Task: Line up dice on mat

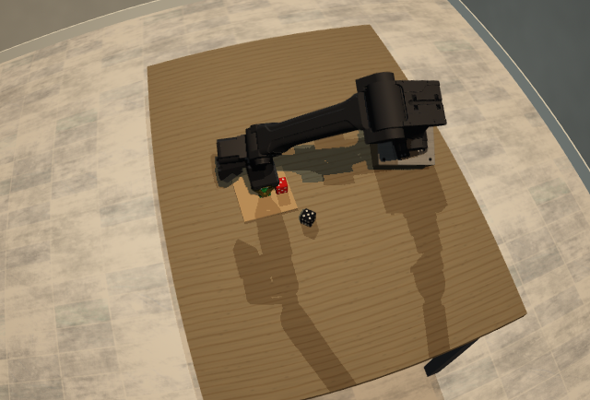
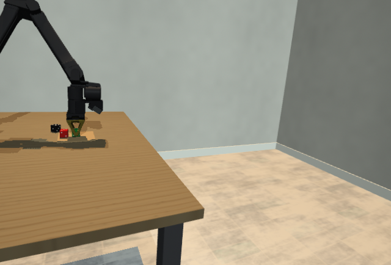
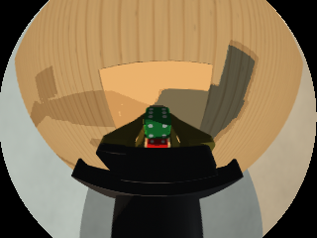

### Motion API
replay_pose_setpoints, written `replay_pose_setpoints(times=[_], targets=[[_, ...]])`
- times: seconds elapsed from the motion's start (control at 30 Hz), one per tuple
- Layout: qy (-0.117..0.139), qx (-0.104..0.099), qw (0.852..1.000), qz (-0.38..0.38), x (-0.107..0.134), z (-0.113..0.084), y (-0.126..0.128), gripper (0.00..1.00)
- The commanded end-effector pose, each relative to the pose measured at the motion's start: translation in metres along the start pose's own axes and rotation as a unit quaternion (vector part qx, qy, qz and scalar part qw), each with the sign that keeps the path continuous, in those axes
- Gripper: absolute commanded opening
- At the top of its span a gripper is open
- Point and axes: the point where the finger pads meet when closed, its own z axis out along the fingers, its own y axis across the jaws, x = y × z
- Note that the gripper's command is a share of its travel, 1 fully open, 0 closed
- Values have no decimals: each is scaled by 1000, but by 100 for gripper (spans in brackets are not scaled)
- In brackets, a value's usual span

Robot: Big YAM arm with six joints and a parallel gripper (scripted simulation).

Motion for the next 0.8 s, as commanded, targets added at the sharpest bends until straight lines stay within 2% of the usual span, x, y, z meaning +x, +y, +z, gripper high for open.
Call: replay_pose_setpoints(times=[0.0,0.77], targets=[[-14,3,1000,-10,-14,-7,5,26],[-16,3,1000,-14,-20,-8,7,26]])
